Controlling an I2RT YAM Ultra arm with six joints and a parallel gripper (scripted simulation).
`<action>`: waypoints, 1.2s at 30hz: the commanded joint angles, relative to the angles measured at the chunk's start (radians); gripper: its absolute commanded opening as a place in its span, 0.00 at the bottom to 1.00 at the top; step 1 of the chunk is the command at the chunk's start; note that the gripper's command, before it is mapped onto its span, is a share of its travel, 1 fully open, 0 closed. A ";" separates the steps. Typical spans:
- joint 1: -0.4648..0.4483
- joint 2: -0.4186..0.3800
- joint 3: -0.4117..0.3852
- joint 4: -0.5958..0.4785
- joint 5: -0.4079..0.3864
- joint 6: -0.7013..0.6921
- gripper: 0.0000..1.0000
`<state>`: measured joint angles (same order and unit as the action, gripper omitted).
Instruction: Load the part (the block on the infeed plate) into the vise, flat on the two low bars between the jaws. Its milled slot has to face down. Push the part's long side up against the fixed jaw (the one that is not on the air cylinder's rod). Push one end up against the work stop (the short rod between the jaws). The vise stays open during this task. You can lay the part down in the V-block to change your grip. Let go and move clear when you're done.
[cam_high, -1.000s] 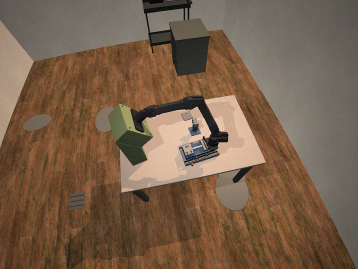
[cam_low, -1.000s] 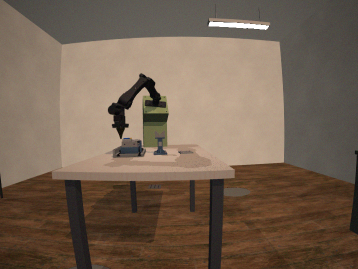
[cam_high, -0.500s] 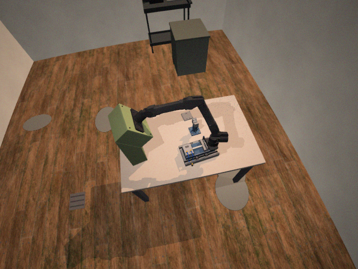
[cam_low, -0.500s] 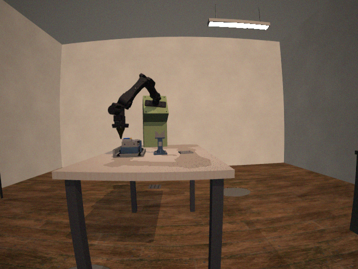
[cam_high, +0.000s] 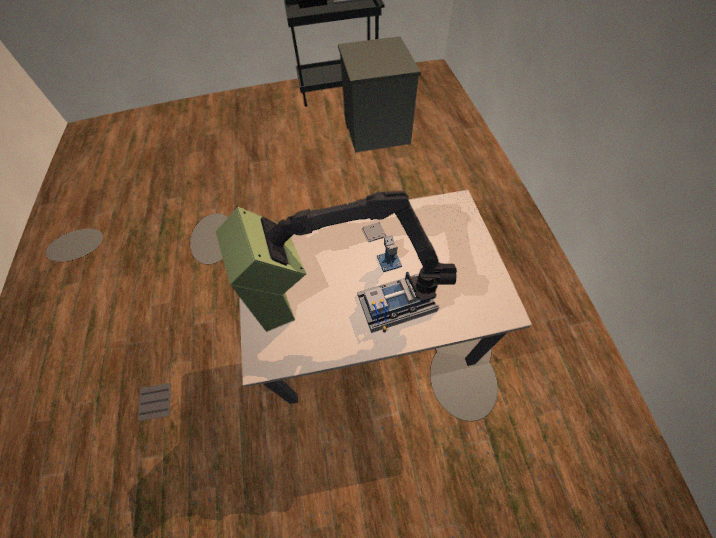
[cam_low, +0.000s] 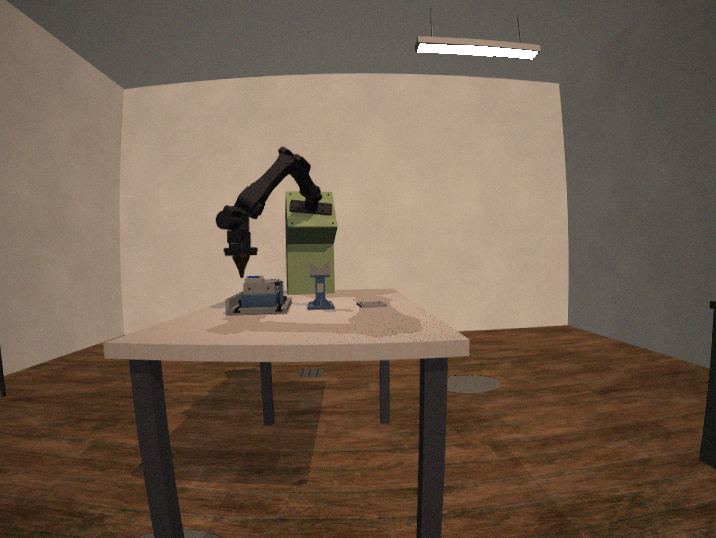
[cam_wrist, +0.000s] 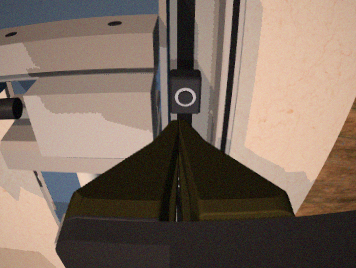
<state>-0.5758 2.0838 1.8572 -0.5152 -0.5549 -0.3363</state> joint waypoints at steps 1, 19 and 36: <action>-0.018 0.011 0.030 0.000 -0.003 0.002 0.00; -0.006 0.016 0.037 0.019 0.004 0.010 0.00; -0.002 0.024 0.043 0.026 0.007 0.013 0.00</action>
<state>-0.5694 2.1067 1.8713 -0.5068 -0.5495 -0.3305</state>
